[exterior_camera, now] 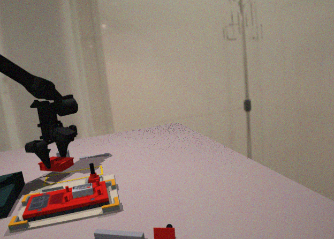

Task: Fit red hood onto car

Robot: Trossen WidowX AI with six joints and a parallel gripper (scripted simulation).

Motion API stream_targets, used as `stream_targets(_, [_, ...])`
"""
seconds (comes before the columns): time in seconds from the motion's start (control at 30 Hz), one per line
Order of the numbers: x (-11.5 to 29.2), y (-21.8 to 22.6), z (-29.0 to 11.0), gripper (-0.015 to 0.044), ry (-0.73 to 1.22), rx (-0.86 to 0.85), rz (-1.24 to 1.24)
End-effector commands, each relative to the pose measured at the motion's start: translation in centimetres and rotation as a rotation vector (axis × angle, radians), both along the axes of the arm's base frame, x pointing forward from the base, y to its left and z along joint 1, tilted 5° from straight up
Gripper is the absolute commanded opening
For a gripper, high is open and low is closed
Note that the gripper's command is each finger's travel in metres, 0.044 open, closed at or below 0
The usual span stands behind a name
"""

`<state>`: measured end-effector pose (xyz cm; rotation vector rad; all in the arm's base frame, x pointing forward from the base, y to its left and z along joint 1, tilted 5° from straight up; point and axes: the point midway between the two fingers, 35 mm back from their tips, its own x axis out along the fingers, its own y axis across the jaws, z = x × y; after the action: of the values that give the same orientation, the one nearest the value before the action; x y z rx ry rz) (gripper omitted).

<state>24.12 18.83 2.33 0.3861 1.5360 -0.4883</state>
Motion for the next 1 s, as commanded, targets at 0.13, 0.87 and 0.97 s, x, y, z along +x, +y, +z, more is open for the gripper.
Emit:
stream_targets(0.13, [0.2, 0.2, 2.1, 0.0, -0.008, 0.006, -0.002])
stream_targets(0.87, [0.3, 0.5, 6.9, 0.0, -0.008, 0.007, -0.002])
stream_targets(0.97, [0.3, 0.5, 7.2, 0.0, -0.008, 0.007, -0.002])
